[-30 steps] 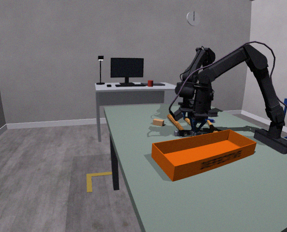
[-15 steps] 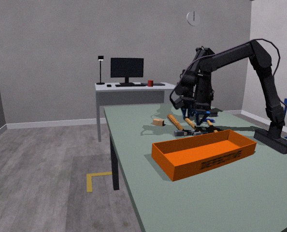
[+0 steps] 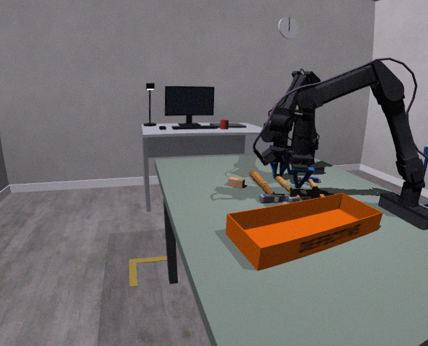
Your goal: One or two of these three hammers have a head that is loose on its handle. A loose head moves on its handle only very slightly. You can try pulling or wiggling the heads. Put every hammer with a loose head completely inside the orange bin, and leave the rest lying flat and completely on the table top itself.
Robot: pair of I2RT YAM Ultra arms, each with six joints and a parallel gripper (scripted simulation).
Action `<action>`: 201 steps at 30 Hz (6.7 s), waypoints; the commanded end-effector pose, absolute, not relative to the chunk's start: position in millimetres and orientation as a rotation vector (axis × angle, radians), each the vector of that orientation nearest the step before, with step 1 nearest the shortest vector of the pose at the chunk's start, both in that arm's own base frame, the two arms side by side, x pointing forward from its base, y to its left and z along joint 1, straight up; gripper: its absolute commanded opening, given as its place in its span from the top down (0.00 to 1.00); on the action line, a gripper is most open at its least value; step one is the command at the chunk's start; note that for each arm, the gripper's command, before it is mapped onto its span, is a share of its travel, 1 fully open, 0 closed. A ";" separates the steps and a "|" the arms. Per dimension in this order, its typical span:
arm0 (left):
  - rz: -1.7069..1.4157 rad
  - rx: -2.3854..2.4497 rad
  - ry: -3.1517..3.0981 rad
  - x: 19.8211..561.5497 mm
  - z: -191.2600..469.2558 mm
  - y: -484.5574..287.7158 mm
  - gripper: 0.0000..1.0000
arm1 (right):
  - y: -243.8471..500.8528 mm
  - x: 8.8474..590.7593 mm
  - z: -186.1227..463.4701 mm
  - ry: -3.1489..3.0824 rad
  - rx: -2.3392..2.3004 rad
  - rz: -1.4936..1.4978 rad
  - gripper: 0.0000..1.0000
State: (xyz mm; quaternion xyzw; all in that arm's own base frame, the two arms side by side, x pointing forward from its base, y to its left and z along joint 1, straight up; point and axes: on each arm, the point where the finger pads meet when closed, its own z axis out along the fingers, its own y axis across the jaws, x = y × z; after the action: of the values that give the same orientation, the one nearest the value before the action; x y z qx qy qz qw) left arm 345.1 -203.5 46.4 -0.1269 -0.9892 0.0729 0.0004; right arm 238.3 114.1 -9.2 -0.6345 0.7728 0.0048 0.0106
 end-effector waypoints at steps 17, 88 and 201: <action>0.616 -1.463 -2.822 332.3 35.5 -199.9 0.00 | 108.6 237.9 -4.0 2.423 -1.966 -0.008 0.81; 1.011 -2.681 -2.172 310.6 17.1 -176.4 0.00 | 117.4 241.5 31.4 2.400 -1.925 -0.022 0.28; 0.326 -2.495 -2.169 307.2 -23.5 -262.5 0.63 | 160.7 130.0 173.1 1.889 -0.780 0.567 0.00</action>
State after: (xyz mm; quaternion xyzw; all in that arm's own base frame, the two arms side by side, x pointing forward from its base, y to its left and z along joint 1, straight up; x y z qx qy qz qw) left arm 306.6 -260.4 -18.7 -0.7481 -0.6507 0.0937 -0.0904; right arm 128.2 158.6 162.2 -0.3309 0.7849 0.2224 0.4744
